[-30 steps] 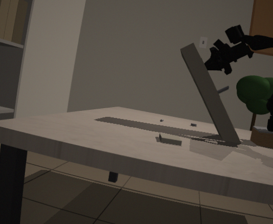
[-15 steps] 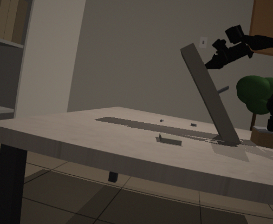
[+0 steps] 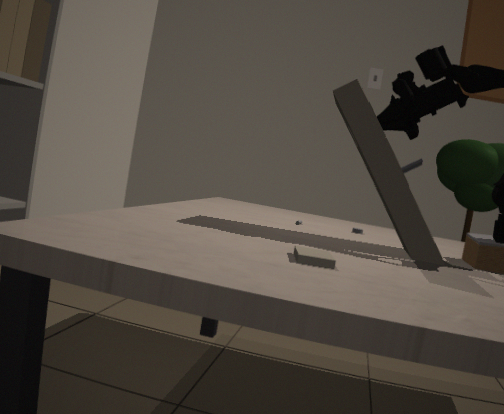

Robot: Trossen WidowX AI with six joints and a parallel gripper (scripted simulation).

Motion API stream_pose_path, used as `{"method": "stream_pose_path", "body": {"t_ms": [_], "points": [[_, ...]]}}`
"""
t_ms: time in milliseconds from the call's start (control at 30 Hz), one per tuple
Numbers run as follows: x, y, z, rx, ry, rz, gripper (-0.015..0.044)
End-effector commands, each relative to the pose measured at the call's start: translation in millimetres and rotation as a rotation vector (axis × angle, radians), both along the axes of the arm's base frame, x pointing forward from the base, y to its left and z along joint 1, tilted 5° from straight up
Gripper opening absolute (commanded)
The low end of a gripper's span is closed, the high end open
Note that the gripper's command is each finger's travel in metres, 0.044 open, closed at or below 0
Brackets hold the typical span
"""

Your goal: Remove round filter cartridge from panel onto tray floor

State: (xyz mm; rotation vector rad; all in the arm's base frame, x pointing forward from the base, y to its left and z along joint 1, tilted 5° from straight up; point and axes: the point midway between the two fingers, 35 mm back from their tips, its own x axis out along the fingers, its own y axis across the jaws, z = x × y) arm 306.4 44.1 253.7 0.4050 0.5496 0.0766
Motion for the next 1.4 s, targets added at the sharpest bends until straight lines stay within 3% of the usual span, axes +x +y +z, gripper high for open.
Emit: {"method": "stream_pose_path", "body": {"t_ms": [0, 400, 633, 1367], "points": [[2.0, 0.2, -0.3, 0.029, 0.008, -0.013, 0.0], [-58.4, -12.7, 34.2, -0.038, 0.0, 0.025, 0.0], [-62.5, -13.2, 35.3, -0.042, -0.001, 0.027, 0.0], [-91.0, -15.3, -31.5, -0.042, 0.002, 0.027, 0.0]]}}
